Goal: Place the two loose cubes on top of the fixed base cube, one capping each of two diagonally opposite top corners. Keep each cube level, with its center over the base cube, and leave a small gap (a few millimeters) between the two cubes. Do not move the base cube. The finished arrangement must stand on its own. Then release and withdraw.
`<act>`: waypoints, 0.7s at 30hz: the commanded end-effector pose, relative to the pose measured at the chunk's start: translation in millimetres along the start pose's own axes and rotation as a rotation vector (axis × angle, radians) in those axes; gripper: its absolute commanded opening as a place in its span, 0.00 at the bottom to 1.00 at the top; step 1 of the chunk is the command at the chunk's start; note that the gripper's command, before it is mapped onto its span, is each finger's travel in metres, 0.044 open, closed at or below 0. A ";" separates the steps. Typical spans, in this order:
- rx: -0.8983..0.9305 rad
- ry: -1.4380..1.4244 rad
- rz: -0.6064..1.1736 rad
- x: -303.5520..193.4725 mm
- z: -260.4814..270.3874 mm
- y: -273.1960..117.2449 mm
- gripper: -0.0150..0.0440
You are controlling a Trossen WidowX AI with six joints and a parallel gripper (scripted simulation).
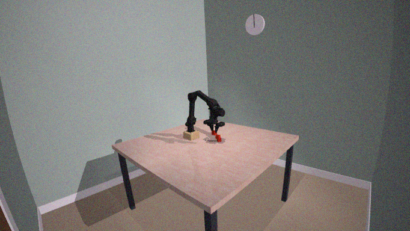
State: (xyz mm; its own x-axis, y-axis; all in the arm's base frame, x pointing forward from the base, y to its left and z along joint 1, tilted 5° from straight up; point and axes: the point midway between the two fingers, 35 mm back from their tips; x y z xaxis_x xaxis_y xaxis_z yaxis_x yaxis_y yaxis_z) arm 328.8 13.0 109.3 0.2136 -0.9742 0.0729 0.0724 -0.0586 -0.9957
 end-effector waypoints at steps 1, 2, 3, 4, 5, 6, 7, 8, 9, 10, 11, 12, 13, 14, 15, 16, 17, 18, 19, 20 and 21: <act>0.001 -0.009 -0.002 -11.7 -0.2 0.6 0.43; 0.001 -0.011 -0.002 -14.8 -0.3 0.8 0.43; 0.001 -0.014 -0.002 -18.0 -0.4 1.0 0.43; 0.001 -0.017 -0.002 -21.2 -0.5 1.2 0.43; 0.001 -0.019 -0.001 -24.3 -0.7 1.4 0.43; 0.001 -0.022 -0.001 -27.5 -0.9 1.6 0.43; 0.001 -0.025 -0.001 -30.6 -1.1 1.8 0.43; 0.001 -0.028 -0.001 -33.7 -1.4 2.0 0.43; 0.001 -0.030 0.000 -36.9 -1.7 2.2 0.43; 0.001 -0.033 0.000 -40.0 -2.0 2.4 0.43; 0.001 -0.036 0.000 -43.1 -2.4 2.6 0.43; 0.001 -0.038 0.000 -46.2 -2.8 2.8 0.43; 0.001 -0.041 0.000 -49.3 -3.2 3.0 0.43; 0.000 -0.044 0.000 -52.4 -3.6 3.1 0.43; 0.000 -0.046 0.001 -55.4 -4.1 3.3 0.43; 0.000 -0.049 0.001 -58.5 -4.6 3.5 0.43; 0.000 -0.052 0.001 -61.5 -5.2 3.7 0.43; 0.000 -0.055 0.001 -64.6 -5.7 3.9 0.43; 0.000 -0.057 0.001 -67.6 -6.3 4.1 0.43; 0.000 -0.060 0.001 -70.6 -7.0 4.3 0.43; 0.000 -0.063 0.001 -73.7 -7.6 4.4 0.43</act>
State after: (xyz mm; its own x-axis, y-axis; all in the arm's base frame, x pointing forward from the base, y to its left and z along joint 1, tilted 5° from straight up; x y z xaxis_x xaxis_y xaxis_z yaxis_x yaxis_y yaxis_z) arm 309.3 75.6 100.1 0.2688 -0.9605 0.0719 0.0701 -0.0550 -0.9960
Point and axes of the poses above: the point midway between the two fingers, 35 mm back from their tips, its own y axis out along the fingers, its own z axis across the jaws, x = y × z, and after that the axes turned 1 degree about -y, right-handed
